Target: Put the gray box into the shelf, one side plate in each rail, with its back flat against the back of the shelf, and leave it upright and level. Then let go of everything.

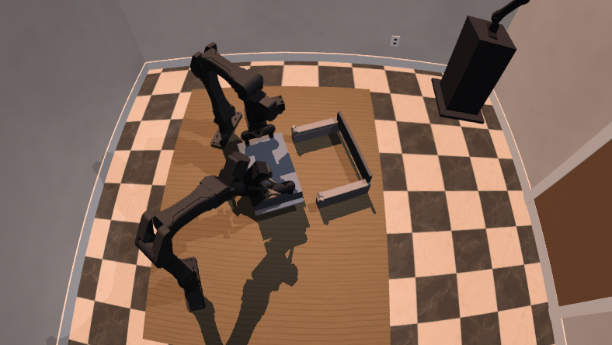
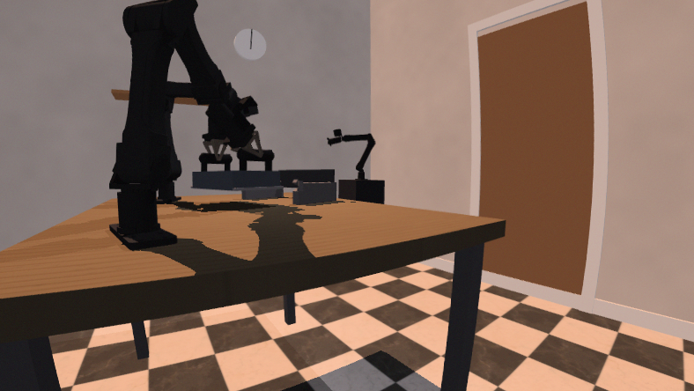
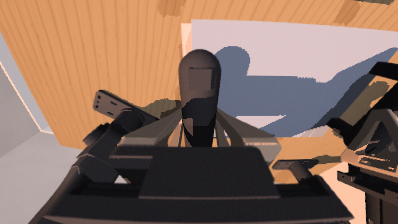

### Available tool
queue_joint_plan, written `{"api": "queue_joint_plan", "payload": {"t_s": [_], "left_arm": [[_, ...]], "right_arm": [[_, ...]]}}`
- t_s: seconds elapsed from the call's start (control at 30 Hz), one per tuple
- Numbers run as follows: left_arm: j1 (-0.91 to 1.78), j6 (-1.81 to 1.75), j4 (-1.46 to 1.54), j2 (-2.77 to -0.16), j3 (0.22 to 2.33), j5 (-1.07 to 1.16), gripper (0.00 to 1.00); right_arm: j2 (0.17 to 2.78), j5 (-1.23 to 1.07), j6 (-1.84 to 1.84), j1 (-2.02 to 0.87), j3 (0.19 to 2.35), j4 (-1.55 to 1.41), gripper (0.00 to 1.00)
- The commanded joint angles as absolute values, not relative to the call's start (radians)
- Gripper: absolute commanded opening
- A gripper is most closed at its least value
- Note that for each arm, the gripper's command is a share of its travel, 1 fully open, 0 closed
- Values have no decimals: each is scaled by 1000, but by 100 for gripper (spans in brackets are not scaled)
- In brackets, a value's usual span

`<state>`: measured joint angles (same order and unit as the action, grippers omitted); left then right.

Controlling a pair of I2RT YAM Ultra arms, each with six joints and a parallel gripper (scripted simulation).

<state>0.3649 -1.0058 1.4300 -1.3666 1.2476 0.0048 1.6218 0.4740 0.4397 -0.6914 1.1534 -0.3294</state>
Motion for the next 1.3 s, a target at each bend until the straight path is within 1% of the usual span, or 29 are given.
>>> {"api": "queue_joint_plan", "payload": {"t_s": [0.0,0.07,0.17,0.27,0.33,0.47,0.5,0.57,0.63,0.67,0.7,0.83,0.87,0.93,1.07,1.1,1.2,1.27], "left_arm": [[349,-1027,1398,-1308,1318,-40,16],[349,-1027,1398,-1308,1318,-40,16],[344,-1000,1394,-1312,1320,-42,16],[336,-986,1389,-1318,1324,-35,16],[326,-976,1384,-1376,1329,-33,16],[313,-966,1387,-1330,1338,-34,16],[308,-962,1386,-1330,1339,-36,16],[301,-962,1385,-1351,1335,-34,16],[301,-962,1385,-1351,1335,-34,16],[291,-945,1385,-1396,1343,-33,16],[285,-940,1383,-1389,1347,-36,16],[272,-930,1385,-1349,1360,-37,16],[267,-925,1384,-1353,1361,-37,16],[253,-907,1378,-1414,1370,-35,16],[233,-892,1378,-1385,1384,-31,16],[225,-884,1376,-1441,1387,-28,16],[227,-899,1377,-1402,1384,-30,16],[209,-873,1374,-1445,1397,-30,16]], "right_arm": [[1569,485,426,-681,1198,-283,16],[1569,485,426,-681,1198,-283,16],[1635,483,421,-677,1207,-282,16],[1584,488,416,-674,1211,-287,16],[1639,484,411,-669,1213,-288,16],[1590,487,402,-665,1233,-288,16],[1658,483,399,-660,1233,-286,16],[1617,483,404,-660,1235,-286,16],[1617,483,404,-660,1235,-286,16],[1640,479,398,-655,1245,-289,16],[1669,476,397,-649,1251,-285,16],[1624,480,386,-646,1268,-283,16],[1688,475,382,-641,1275,-281,16],[1668,468,384,-637,1282,-277,16],[1690,458,375,-627,1303,-277,16],[1693,457,374,-625,1308,-277,16],[1679,461,378,-624,1307,-278,16],[1724,450,368,-615,1326,-275,16]]}}
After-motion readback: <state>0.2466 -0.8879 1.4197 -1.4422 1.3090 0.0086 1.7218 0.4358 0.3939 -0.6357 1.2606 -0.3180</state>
